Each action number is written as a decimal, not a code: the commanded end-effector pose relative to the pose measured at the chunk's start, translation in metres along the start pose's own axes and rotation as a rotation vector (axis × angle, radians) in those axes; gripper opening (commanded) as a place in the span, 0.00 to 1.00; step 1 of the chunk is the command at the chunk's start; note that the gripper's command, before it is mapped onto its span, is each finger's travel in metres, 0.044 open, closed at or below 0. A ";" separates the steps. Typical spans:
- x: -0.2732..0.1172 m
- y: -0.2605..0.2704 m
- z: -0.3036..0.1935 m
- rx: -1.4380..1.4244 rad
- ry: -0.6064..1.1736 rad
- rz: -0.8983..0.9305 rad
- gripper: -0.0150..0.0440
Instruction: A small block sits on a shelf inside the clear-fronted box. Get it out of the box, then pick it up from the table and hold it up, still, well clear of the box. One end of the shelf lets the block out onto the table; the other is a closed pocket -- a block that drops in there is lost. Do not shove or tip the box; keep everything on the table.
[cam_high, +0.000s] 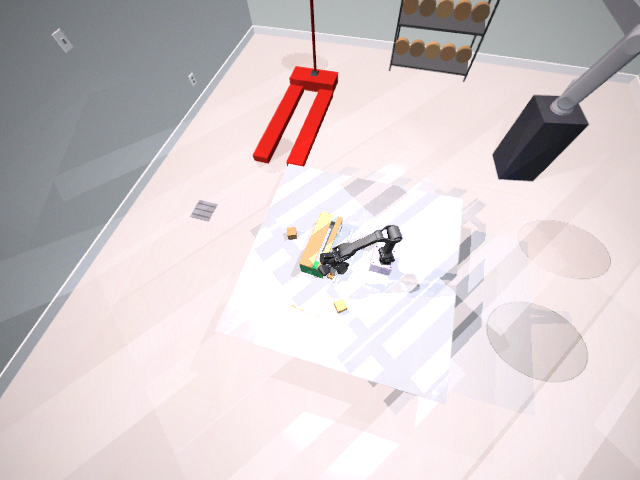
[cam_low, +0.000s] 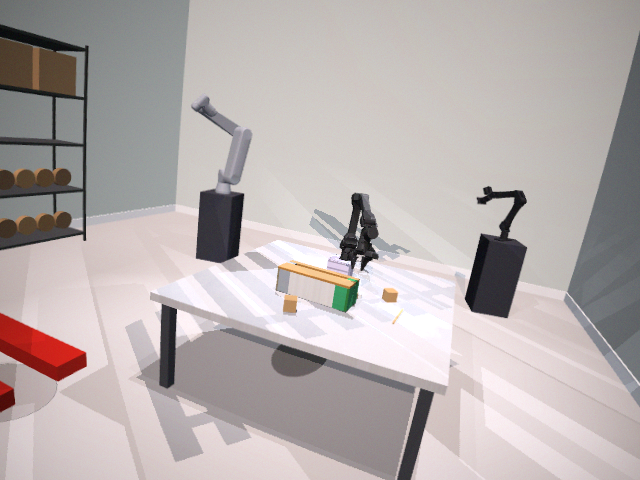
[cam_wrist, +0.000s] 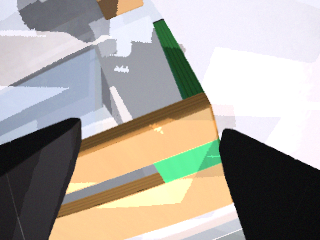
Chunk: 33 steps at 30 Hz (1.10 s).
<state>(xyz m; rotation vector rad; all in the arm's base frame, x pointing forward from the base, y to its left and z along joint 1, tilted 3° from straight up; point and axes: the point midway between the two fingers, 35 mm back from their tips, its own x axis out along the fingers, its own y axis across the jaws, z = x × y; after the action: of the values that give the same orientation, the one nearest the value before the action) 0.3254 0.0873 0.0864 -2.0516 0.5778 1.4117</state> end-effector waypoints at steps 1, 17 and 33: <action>-0.004 0.000 0.007 -0.474 0.056 0.004 0.74; 0.024 0.001 0.016 -0.474 0.056 0.004 0.74; 0.092 0.014 0.042 -0.474 0.055 0.004 0.74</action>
<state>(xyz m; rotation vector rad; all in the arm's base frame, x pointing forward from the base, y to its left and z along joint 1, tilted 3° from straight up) 0.3222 0.1043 -0.0047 -2.4633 0.2705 1.6013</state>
